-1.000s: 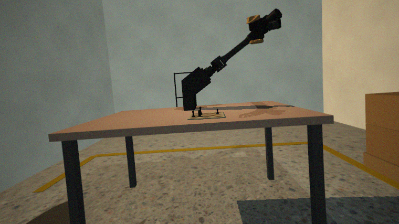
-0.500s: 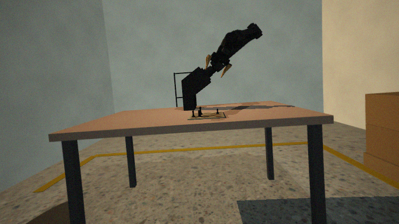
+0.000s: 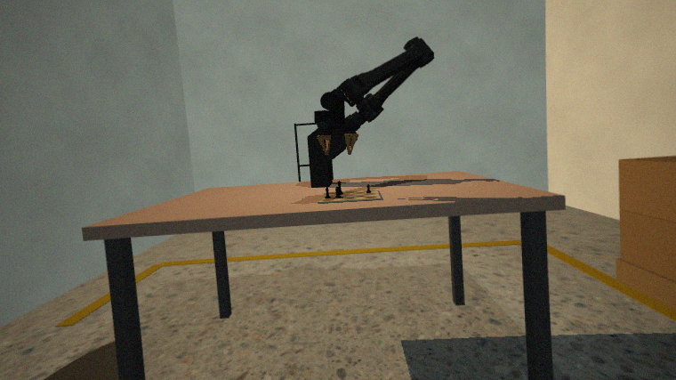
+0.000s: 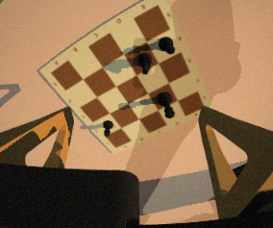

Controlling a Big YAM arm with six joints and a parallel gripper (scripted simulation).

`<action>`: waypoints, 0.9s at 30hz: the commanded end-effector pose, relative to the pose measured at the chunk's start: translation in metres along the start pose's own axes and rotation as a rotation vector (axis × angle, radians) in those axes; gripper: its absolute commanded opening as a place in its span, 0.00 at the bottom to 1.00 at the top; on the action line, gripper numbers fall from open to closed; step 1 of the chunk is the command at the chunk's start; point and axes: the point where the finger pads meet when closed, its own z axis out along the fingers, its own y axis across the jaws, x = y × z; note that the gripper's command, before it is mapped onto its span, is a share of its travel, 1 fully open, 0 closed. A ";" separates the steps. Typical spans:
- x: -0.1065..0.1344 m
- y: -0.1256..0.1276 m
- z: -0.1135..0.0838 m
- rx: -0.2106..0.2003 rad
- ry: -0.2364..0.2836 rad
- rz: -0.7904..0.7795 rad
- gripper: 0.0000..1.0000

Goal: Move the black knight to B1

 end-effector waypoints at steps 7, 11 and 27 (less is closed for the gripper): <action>-0.010 -0.007 -0.019 -0.059 -0.023 0.167 1.00; -0.009 -0.008 -0.018 -0.057 -0.021 0.170 1.00; 0.012 -0.019 0.052 -0.028 0.037 0.187 1.00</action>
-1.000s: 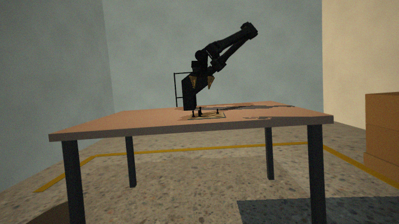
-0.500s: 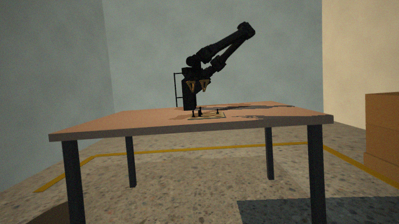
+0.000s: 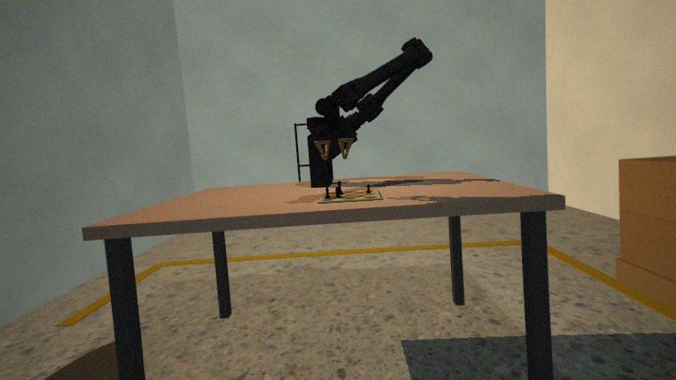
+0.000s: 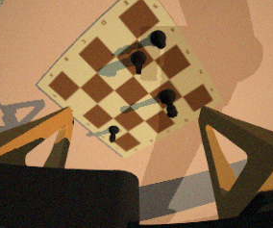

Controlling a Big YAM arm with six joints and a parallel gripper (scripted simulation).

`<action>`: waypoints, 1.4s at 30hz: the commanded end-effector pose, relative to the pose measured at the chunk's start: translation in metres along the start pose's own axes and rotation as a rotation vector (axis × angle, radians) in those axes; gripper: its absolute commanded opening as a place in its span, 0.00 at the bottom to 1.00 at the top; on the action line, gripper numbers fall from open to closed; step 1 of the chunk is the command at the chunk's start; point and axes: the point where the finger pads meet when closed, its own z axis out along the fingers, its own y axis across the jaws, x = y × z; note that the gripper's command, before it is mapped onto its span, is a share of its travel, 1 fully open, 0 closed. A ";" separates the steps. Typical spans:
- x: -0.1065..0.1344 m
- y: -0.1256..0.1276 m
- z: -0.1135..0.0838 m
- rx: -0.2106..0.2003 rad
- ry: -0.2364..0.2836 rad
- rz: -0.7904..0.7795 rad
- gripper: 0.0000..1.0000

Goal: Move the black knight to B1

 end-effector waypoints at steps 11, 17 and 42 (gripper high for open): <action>-0.009 0.009 0.021 -0.021 -0.033 0.004 0.36; -0.007 0.004 0.029 -0.010 -0.018 0.009 0.36; -0.006 0.003 0.031 -0.007 -0.015 0.007 0.36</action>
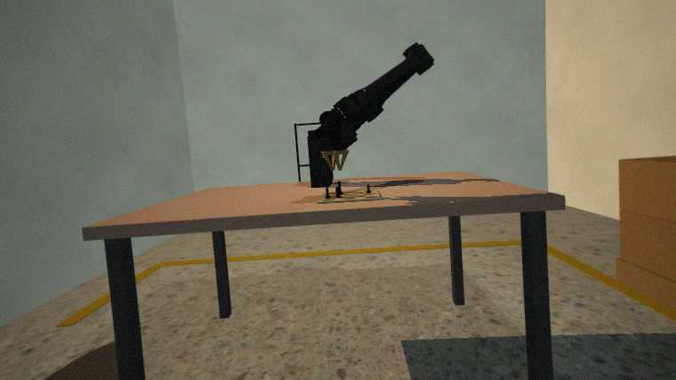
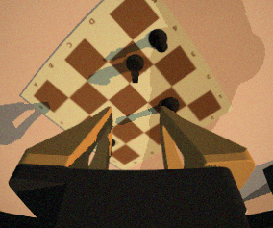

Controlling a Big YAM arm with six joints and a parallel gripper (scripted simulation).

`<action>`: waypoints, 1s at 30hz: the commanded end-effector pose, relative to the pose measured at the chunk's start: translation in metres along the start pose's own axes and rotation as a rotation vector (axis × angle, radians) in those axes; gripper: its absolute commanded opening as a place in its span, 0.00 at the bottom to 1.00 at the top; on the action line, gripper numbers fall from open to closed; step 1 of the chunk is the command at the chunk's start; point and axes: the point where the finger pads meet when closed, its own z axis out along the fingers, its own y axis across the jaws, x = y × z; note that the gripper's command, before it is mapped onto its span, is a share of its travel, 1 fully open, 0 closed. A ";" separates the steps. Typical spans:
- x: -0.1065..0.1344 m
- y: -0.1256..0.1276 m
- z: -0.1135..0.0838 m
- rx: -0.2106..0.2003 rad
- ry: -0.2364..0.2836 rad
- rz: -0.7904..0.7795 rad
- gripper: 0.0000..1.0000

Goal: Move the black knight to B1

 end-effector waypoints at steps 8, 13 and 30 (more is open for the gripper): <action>-0.004 0.003 0.006 -0.002 -0.006 -0.010 0.36; -0.001 0.000 0.011 0.001 -0.002 -0.003 0.36; 0.000 -0.002 0.033 0.002 0.001 0.000 0.36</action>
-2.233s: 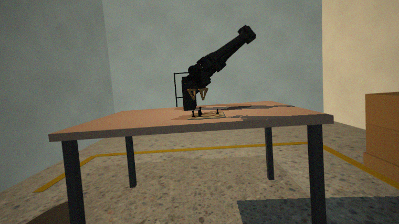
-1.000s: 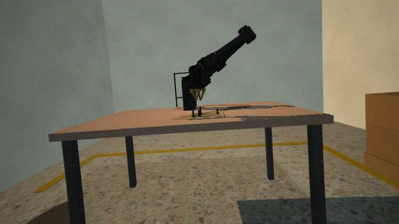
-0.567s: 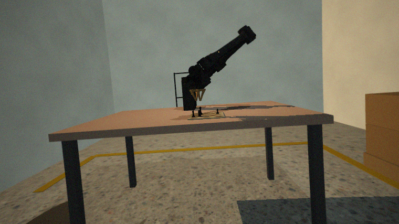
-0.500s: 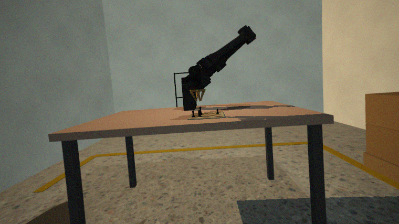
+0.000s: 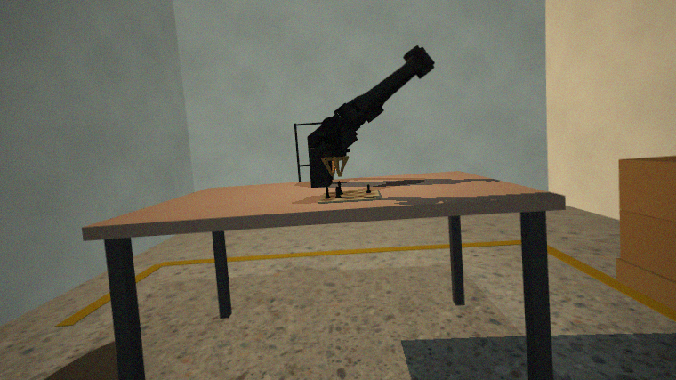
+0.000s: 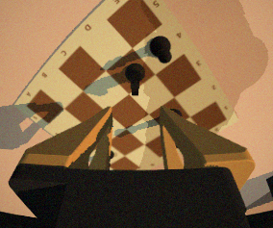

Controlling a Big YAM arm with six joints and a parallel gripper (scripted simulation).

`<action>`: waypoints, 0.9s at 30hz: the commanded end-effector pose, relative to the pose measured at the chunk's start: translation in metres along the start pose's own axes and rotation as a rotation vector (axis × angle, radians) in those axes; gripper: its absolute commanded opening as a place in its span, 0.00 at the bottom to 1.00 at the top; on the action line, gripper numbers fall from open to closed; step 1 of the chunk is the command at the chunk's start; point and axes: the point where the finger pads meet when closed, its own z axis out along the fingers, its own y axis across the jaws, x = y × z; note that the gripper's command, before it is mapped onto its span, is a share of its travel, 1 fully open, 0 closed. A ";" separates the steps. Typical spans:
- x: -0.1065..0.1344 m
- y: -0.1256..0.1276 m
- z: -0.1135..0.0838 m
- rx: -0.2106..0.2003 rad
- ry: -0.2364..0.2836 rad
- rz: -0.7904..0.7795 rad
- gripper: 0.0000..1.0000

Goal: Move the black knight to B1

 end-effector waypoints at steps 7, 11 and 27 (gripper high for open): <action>0.003 -0.002 0.019 0.004 0.005 0.005 0.36; 0.003 -0.002 0.024 0.004 0.004 0.004 0.36; 0.003 -0.002 0.035 0.005 0.003 0.005 0.36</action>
